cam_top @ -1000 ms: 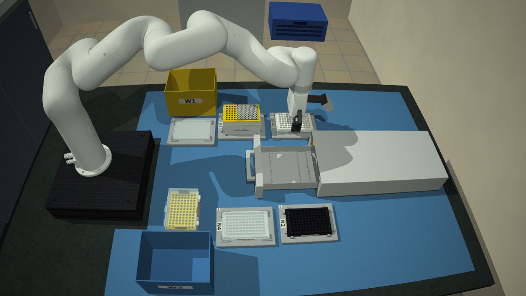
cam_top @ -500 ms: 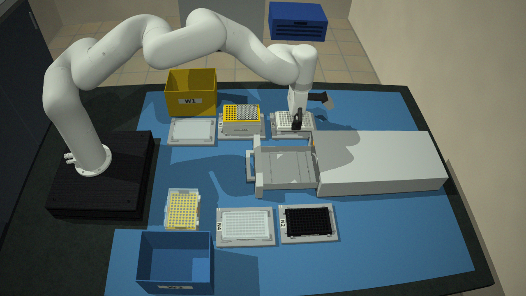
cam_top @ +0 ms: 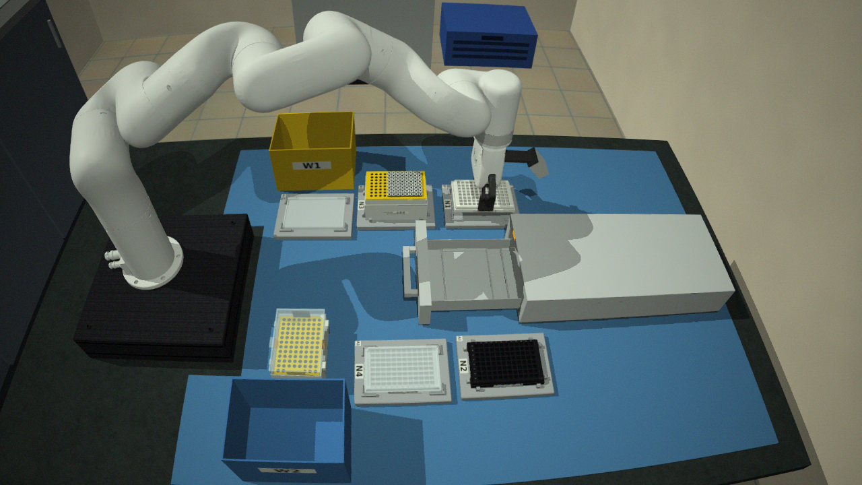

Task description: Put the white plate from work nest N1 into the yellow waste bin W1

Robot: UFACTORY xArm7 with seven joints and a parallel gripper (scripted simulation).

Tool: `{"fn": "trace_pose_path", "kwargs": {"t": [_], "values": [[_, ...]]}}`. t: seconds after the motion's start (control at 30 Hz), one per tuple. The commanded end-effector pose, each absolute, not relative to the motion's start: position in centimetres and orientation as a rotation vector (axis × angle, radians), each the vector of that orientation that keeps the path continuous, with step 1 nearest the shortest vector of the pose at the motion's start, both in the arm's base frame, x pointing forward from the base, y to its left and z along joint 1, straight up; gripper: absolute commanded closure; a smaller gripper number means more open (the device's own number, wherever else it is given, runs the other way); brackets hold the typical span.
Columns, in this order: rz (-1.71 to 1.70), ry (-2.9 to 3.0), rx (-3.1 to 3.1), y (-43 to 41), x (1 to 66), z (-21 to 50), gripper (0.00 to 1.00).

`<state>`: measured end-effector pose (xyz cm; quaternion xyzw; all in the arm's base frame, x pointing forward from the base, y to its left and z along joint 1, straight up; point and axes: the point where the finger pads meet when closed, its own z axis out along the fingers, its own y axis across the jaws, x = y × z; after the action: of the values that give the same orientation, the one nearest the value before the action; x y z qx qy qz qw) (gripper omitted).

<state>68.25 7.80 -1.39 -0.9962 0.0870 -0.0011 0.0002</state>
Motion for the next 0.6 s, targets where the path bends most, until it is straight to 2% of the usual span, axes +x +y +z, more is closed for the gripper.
{"fn": "trace_pose_path", "kwargs": {"t": [0.0,0.57], "values": [[-0.013,0.273,-3.128,7.8,68.5,-0.9,1.0],[-0.013,0.273,-3.128,7.8,68.4,1.6,1.0]]}}
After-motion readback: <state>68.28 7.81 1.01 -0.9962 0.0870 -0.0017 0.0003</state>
